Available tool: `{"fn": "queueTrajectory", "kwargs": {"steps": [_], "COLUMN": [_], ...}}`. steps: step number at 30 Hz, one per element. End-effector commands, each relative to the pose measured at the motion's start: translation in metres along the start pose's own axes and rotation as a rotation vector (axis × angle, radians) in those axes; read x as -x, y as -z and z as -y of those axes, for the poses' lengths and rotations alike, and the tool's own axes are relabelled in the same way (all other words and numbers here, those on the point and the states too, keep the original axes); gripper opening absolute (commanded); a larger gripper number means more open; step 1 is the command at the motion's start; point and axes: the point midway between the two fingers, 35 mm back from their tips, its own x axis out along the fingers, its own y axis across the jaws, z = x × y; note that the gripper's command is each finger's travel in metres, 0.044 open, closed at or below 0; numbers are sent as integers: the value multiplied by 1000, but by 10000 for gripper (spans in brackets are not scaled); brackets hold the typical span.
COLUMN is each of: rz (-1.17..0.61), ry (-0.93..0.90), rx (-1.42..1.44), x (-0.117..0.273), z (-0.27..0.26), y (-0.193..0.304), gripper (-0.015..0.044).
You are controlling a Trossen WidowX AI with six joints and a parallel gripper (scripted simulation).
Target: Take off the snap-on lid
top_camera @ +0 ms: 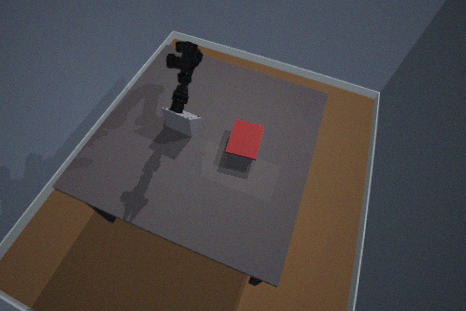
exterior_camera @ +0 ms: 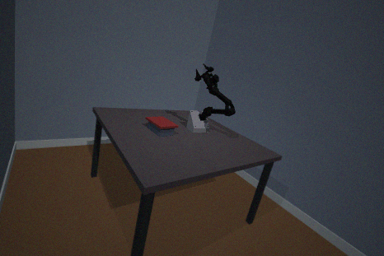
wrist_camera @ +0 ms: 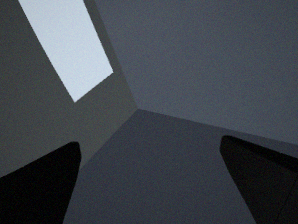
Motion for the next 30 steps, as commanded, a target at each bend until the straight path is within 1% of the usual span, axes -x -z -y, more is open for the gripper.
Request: {"fn": "queueTrajectory", "kwargs": {"steps": [1,3,6,7,10,13,16,20,22,30], "rz": [-7,-64,-200,-246,-388,-458,-609,-814,-848,-1257], "ry": [8,75,225,273,416,483,618,793,822,1155], "rx": [2,21,58,69,96,122,144,141,138,39], "x": [0,-3,-4,-2,8,15,37,75,82,181], "z": [2,22,66,80,123,144,183,228,234,291], "y": [1,12,37,45,69,80,101,126,129,157], "gripper": [374,321,242,235,235,235,235,235,235,235]}}
